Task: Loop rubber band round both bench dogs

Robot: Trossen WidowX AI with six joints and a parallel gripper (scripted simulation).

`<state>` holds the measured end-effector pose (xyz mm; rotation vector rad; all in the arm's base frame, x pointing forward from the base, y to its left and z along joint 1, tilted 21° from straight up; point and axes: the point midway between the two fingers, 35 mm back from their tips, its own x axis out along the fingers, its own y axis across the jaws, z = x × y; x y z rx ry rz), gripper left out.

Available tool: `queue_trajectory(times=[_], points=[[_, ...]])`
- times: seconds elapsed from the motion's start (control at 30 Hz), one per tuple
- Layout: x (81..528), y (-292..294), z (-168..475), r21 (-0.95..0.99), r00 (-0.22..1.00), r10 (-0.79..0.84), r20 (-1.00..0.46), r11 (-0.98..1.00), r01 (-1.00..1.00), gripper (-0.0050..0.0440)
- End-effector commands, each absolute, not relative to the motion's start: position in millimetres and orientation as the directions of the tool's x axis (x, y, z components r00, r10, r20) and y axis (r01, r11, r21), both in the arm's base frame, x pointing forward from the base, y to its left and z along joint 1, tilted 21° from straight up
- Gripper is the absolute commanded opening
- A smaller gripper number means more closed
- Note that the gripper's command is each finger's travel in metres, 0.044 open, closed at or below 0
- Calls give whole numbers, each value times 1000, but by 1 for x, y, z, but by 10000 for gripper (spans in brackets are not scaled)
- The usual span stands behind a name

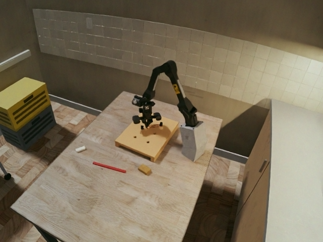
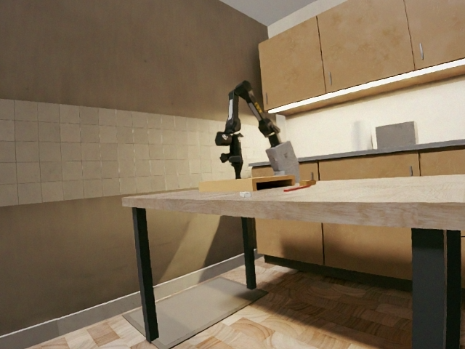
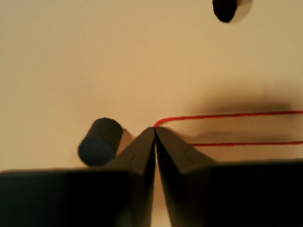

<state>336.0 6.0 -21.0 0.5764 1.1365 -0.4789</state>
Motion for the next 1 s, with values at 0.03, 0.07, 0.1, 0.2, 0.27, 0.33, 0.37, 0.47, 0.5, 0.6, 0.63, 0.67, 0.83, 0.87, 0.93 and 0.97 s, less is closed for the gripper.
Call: queue_trajectory(times=[0.03,0.07,0.1,0.2,0.27,0.33,0.37,0.47,0.5,0.6,0.63,0.67,0.83,0.87,0.93,0.97], points=[[334,3,-9,273,414,4,-910,757,593,-50],[333,3,-7,291,424,20,-905,757,585,-50],[332,3,-6,308,435,34,-900,756,578,-50],[329,2,-2,356,465,75,-882,753,553,-50],[328,1,1,386,485,100,-869,751,536,-50],[326,1,3,413,504,124,-855,749,518,-50],[326,1,3,413,504,124,-855,749,518,-50],[324,1,6,439,522,146,-841,747,499,-50],[323,1,7,452,531,156,-833,746,490,-50],[322,0,12,479,553,177,-814,743,467,-50],[322,0,13,483,557,180,-811,743,463,-50],[321,0,13,484,558,181,-810,743,462,-50],[325,3,12,481,553,179,-814,742,467,-50],[326,4,12,481,553,179,-814,742,467,-50],[326,4,12,481,553,179,-814,742,467,-50],[326,4,12,481,553,179,-814,742,467,-50]])
